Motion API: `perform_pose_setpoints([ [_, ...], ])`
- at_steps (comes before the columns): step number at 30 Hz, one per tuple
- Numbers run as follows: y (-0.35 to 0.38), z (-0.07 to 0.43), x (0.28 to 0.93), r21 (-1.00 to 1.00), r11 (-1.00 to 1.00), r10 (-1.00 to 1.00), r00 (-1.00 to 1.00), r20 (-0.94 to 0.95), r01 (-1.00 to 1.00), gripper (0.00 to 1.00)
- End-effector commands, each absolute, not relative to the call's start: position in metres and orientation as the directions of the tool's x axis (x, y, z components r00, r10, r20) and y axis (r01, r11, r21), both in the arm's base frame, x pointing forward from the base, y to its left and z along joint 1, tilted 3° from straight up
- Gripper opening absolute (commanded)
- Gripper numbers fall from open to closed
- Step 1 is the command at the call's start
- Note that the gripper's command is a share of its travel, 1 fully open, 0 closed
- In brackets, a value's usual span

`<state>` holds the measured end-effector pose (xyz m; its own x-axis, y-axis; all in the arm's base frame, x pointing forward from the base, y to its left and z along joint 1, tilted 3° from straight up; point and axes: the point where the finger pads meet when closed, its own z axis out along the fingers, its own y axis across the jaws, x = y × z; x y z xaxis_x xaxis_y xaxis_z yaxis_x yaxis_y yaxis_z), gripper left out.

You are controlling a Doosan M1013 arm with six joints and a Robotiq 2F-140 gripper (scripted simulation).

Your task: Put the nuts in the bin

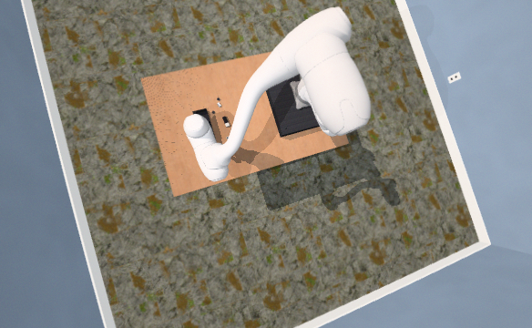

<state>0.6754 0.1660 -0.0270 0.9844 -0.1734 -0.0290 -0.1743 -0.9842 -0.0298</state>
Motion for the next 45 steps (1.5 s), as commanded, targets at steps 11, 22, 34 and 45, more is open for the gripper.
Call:
perform_pose_setpoints([
  [11,0.168,-0.017,0.671,-0.031,-0.984,-0.173,0.984,-0.036,-0.174,0.05],
  [22,0.167,-0.002,0.671,-0.031,-0.984,-0.173,0.984,-0.036,-0.174,0.05],
  [34,0.167,-0.001,0.671,-0.031,-0.984,-0.173,0.984,-0.036,-0.174,0.05],
  [45,0.167,-0.001,0.671,-0.031,-0.984,-0.173,0.984,-0.036,-0.174,0.05],
])
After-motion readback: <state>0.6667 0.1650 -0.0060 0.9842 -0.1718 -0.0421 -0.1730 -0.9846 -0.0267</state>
